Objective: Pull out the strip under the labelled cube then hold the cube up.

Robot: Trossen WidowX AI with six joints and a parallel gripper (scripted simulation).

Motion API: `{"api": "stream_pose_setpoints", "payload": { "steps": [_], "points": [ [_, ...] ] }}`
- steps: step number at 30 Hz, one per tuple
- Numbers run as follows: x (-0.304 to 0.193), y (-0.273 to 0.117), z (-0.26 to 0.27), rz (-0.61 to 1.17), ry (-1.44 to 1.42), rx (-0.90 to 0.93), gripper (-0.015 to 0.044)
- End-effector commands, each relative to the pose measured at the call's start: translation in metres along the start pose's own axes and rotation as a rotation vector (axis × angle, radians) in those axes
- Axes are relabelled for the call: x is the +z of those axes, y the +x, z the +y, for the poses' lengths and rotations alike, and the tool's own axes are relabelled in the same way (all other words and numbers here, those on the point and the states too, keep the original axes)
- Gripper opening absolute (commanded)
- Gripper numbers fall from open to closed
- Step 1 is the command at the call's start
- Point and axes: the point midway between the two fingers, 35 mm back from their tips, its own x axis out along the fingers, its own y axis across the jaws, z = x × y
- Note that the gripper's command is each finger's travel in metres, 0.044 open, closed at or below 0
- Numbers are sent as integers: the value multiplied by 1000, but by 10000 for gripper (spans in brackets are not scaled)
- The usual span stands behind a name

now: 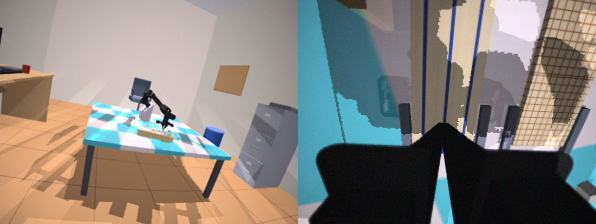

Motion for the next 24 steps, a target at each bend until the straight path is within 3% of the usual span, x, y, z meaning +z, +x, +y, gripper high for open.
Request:
{"api": "stream_pose_setpoints", "payload": {
  "steps": [1,24],
  "points": [
    [-1,2,-1,1,-4,-3,0],
    [0,5,0,1,-4,-3,0]
  ]
}}
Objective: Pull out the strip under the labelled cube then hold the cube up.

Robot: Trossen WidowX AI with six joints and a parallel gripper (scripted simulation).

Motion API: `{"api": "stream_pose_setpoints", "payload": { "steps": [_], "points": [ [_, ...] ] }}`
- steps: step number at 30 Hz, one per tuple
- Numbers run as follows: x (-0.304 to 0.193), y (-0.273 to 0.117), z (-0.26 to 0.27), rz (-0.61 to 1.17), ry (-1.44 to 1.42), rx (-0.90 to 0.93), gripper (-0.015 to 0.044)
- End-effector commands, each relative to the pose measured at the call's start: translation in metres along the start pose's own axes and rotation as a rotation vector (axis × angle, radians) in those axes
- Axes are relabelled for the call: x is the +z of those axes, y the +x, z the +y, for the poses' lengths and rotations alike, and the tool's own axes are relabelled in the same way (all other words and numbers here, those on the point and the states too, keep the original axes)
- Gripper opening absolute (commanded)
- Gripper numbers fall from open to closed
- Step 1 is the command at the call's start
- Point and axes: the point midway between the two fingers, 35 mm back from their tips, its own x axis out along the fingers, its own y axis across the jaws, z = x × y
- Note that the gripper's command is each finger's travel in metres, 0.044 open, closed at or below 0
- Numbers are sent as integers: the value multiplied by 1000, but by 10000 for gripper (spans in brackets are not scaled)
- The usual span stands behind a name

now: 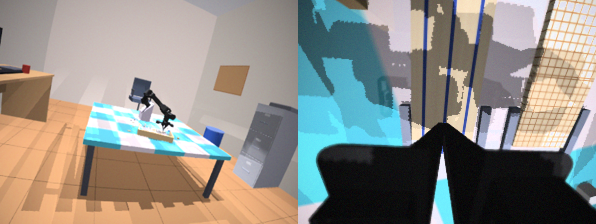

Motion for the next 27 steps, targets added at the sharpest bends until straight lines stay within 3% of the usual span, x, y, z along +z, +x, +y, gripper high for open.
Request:
{"api": "stream_pose_setpoints", "payload": {
  "steps": [1,27],
  "points": [
    [0,4,-1,4,0,-3,0],
    [-19,6,0,4,-1,-3,0]
  ]
}}
